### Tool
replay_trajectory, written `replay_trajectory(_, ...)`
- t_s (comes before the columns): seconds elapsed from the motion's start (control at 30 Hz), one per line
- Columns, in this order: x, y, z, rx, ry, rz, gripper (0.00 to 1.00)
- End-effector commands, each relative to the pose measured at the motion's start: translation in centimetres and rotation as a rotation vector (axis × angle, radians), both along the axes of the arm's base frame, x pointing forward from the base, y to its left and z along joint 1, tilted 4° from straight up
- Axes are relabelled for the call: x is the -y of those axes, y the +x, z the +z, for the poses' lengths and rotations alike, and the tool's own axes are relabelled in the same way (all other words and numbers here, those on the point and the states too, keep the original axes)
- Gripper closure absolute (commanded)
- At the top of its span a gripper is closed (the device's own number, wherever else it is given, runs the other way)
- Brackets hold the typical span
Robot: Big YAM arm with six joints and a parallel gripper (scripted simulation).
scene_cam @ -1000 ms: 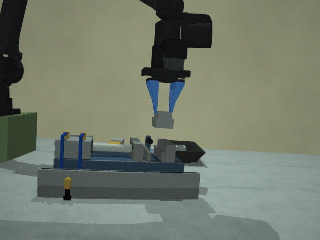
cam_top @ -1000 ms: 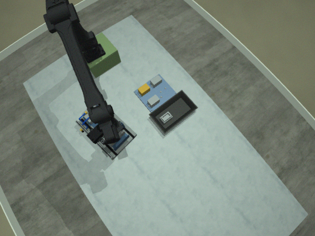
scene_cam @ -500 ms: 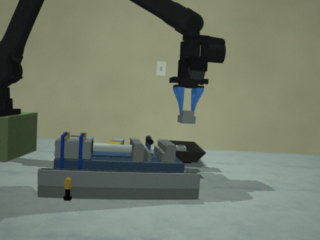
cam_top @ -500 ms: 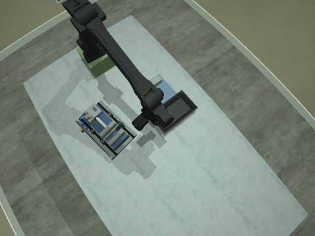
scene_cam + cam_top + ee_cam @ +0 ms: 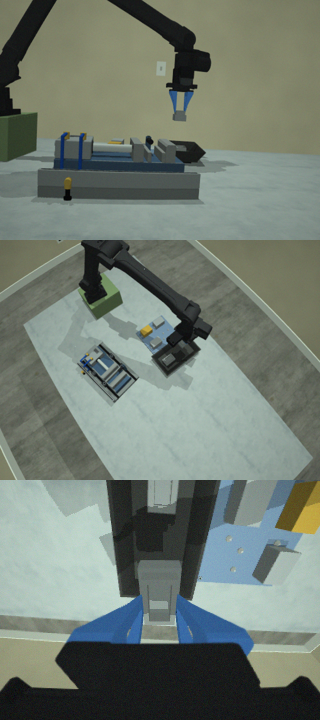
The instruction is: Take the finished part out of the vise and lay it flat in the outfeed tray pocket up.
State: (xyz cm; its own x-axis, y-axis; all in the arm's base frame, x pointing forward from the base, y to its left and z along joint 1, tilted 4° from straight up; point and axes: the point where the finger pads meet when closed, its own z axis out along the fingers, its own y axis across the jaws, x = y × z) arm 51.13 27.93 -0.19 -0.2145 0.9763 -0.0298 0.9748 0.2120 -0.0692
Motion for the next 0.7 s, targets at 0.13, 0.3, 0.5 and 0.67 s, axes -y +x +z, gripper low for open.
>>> replay_trajectory(0.13,-1.8,0.5,1.4,0.025,0.008,-0.062,1.0)
replay_trajectory(0.3,-1.7,0.7,1.5,0.029,0.01,-0.064,1.0)
replay_trajectory(0.5,-1.3,0.9,1.5,0.029,0.01,-0.068,1.0)
replay_trajectory(0.67,-1.3,0.9,1.5,0.029,0.01,-0.068,1.0)
